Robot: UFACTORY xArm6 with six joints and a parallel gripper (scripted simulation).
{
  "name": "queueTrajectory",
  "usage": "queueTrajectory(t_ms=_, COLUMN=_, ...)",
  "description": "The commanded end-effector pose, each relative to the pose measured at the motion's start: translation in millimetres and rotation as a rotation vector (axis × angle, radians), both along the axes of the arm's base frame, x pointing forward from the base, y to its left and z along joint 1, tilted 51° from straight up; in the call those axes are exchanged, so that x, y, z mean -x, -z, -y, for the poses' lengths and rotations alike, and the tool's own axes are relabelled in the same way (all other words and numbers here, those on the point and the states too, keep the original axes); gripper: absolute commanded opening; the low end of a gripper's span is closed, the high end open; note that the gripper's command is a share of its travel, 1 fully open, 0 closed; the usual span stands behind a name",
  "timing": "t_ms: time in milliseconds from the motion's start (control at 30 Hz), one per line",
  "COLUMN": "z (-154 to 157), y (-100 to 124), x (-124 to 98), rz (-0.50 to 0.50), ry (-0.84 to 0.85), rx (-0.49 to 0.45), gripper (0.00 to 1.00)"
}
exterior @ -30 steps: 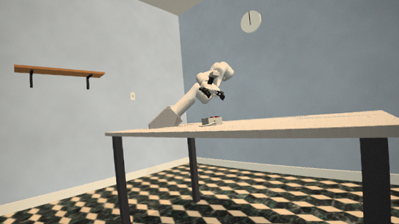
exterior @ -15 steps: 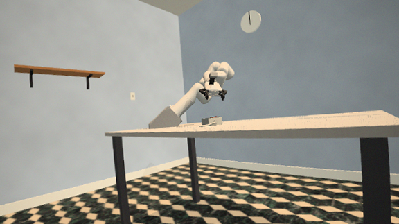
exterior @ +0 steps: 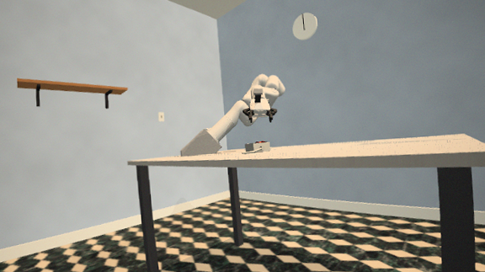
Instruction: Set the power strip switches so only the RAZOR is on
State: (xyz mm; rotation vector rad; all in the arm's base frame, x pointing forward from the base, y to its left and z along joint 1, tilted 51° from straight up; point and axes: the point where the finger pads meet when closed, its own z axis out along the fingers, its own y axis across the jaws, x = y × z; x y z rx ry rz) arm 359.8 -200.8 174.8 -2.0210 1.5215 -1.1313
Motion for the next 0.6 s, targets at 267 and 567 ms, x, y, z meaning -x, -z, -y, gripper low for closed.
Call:
queueTrajectory(t_ms=267, z=-0.6, y=1.9, x=2.0, rz=-0.066, ry=0.047, rx=-0.095, gripper=1.0)
queueTrajectory(t_ms=567, z=-0.9, y=2.9, x=3.1, rz=-0.09, ry=0.068, rx=-0.13, gripper=1.0)
